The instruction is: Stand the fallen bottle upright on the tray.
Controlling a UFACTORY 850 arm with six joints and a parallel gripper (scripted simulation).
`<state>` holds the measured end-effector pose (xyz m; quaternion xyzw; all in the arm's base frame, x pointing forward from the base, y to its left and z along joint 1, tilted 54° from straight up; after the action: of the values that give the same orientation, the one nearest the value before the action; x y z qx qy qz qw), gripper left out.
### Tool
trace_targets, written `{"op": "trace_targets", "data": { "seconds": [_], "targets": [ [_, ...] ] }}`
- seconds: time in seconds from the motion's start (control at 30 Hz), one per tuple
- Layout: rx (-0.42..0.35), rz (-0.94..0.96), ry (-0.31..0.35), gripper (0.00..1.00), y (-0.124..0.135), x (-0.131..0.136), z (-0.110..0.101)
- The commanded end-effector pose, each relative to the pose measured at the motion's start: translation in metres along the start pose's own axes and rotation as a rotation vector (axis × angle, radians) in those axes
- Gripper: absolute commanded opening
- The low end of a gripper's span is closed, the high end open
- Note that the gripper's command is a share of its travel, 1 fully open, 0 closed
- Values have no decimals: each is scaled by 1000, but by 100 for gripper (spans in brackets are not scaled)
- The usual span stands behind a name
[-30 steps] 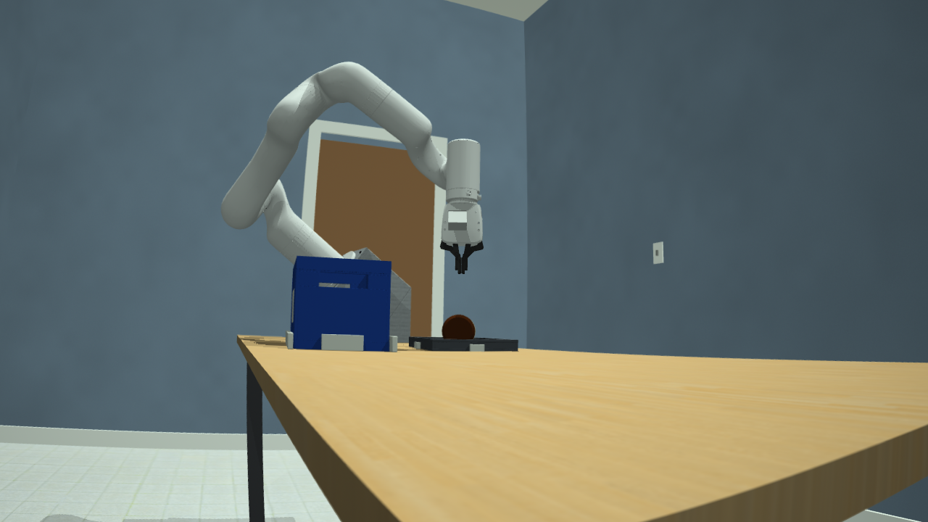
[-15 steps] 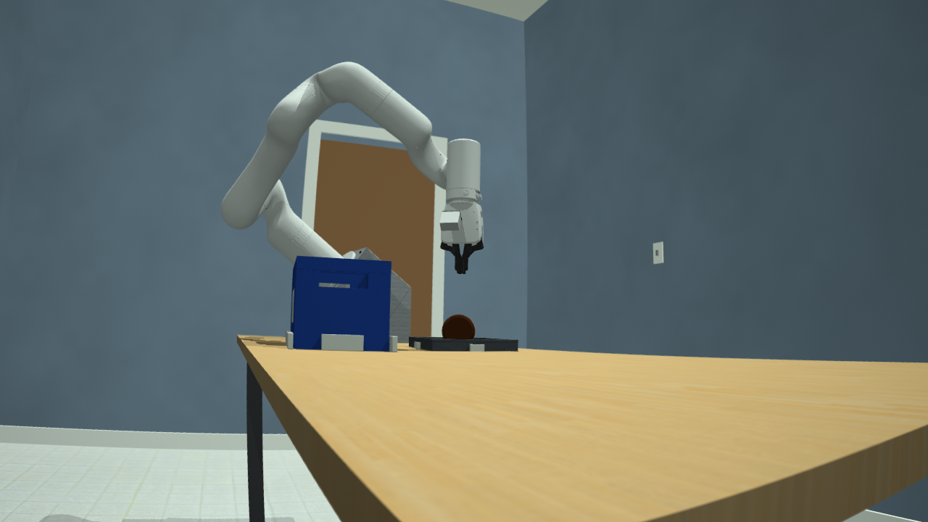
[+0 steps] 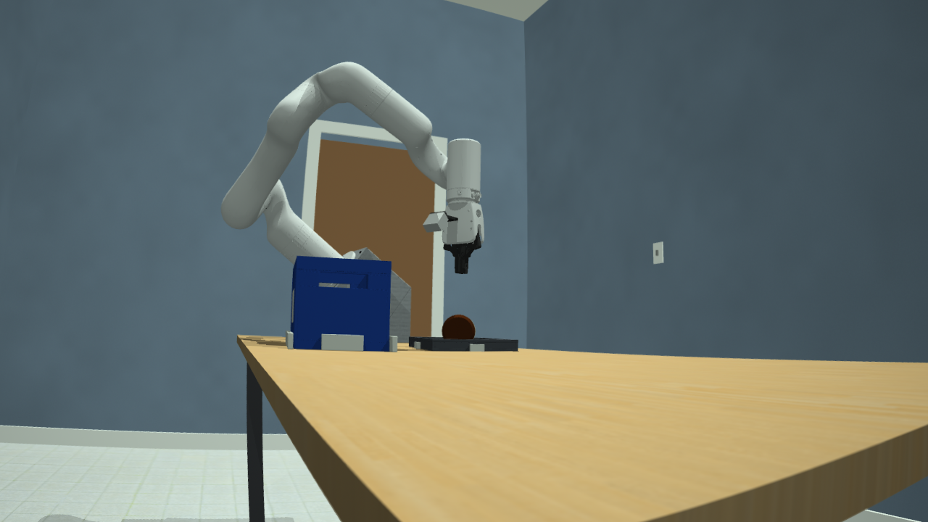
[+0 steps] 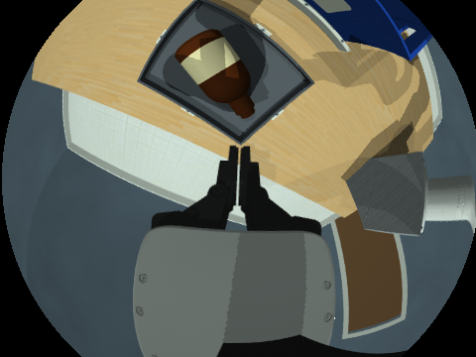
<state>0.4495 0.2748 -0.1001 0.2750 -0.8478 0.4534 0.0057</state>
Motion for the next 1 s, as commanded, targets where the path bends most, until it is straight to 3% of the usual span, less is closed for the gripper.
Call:
{"op": "trace_targets", "data": {
  "seconds": [0.0,0.97],
  "targets": [
    [3,174,-11,0,0,0,-1],
    [-2,972,-12,0,0,-1,-1]
  ]
}}
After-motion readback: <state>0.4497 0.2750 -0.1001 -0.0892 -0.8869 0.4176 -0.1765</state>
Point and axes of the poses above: the point where the finger pads meet when closed, its own z axis out along the fingers, its own x axis across the jaws, y = z × x, the point moved 4 cm from there along -z, back along the fingers, and after that the axes turned 5 degrees about z, right-handed, at the moved point
